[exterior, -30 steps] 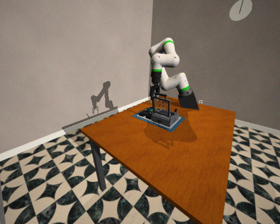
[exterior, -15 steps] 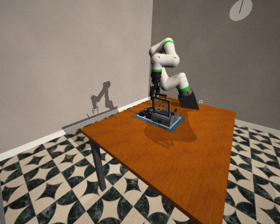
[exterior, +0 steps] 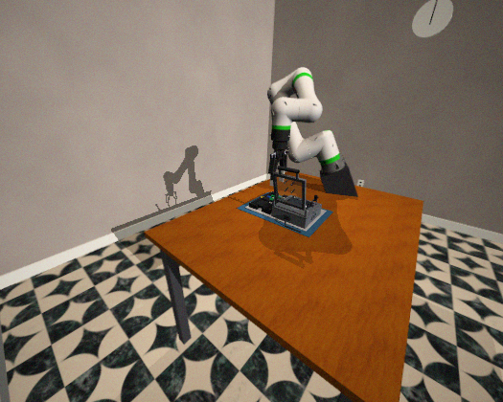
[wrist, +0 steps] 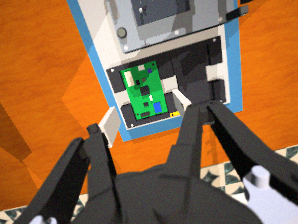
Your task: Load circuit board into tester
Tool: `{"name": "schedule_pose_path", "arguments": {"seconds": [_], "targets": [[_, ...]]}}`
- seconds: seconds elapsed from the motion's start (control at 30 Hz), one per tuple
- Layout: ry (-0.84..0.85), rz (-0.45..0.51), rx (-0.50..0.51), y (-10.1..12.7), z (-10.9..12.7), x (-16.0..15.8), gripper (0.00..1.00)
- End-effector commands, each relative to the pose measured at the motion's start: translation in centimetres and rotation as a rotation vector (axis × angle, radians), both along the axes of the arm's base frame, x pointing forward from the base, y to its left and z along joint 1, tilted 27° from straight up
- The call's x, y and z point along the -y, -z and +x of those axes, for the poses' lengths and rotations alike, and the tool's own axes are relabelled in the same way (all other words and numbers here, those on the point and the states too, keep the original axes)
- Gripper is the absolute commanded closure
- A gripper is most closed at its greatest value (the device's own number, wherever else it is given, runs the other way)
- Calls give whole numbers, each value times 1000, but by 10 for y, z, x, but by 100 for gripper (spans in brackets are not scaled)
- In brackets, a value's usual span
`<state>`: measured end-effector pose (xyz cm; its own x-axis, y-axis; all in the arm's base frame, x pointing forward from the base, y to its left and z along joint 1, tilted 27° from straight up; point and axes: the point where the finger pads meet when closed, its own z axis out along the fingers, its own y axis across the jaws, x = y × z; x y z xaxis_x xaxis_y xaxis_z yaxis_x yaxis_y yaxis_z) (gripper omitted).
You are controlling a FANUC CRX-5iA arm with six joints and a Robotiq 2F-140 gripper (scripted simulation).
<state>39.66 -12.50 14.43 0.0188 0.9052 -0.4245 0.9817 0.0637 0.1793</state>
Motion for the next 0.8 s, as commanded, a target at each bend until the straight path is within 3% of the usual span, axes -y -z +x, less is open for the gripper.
{"name": "schedule_pose_path", "arguments": {"seconds": [0.0, 0.77], "targets": [[0, 0, 0, 2, 1, 1, 42], [0, 0, 0, 18, 4, 9, 42]]}}
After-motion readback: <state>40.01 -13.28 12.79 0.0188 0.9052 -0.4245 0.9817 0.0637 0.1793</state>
